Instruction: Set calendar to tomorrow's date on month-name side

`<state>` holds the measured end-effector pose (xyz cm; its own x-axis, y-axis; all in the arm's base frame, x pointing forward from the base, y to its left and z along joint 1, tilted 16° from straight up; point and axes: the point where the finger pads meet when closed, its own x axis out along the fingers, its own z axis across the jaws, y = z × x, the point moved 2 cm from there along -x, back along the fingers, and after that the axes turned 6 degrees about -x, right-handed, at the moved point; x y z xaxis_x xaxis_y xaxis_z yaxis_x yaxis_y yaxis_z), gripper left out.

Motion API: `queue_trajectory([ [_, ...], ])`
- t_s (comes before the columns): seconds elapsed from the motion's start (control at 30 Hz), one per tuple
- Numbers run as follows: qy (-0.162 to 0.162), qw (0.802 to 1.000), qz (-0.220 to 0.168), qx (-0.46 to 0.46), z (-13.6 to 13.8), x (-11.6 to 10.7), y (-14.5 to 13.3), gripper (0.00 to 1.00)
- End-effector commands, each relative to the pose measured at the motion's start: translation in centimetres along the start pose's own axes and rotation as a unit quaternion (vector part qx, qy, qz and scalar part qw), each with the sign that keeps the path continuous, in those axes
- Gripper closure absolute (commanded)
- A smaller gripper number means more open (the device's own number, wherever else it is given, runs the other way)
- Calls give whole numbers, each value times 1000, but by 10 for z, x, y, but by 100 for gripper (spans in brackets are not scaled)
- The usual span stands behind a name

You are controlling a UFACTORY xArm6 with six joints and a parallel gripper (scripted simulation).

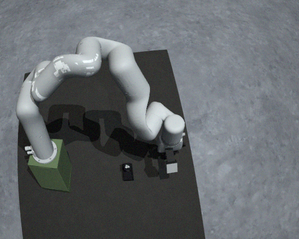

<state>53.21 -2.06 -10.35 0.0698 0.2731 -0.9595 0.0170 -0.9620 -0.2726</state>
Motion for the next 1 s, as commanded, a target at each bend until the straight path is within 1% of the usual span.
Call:
queue_trajectory([
  [0.0, 2, 1000, 0, 0, -2, -2, 0, 51],
  [0.47, 2, 1000, 0, 0, -2, 4, 0, 51],
  [0.97, 2, 1000, 0, 0, -2, 26, 0, 51],
])
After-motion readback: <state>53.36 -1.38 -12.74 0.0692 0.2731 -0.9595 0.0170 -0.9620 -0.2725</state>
